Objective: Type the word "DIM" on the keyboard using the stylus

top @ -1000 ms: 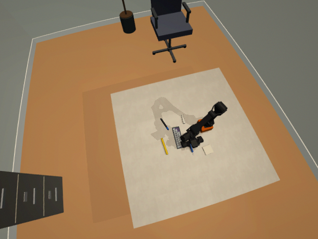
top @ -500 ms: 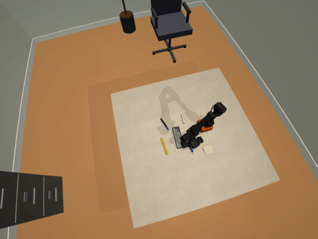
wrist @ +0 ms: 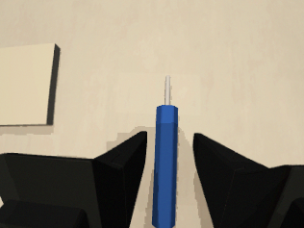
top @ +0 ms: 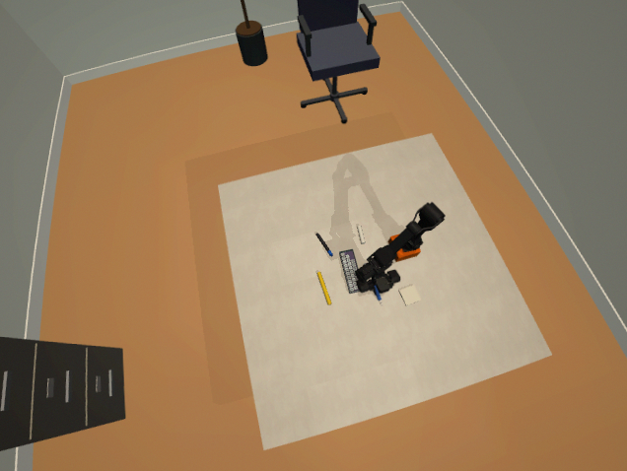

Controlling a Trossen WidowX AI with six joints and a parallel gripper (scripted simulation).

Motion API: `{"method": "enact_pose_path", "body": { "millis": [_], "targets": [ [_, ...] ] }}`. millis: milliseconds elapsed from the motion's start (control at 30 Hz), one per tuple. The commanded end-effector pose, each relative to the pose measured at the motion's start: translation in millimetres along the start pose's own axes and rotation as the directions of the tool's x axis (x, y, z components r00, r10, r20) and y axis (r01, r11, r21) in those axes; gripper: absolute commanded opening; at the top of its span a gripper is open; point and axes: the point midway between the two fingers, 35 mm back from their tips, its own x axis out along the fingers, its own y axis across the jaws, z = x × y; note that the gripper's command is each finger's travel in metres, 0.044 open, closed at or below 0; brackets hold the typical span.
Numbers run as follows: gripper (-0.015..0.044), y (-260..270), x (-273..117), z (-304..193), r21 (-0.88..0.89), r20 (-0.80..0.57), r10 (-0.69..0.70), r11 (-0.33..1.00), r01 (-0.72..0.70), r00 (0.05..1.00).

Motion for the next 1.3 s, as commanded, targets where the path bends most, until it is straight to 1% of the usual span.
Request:
{"method": "enact_pose_path", "body": {
  "millis": [0,1100,1267],
  "targets": [
    [0.015,1,4,-2,0.007,0.0,0.005,1.0,-0.005,1.0],
    [0.015,1,23,-14,0.007,0.0,0.005,1.0,-0.005,1.0],
    [0.0019,1,22,-13,0.001,0.0,0.003,1.0,-0.003,1.0]
  ]
}}
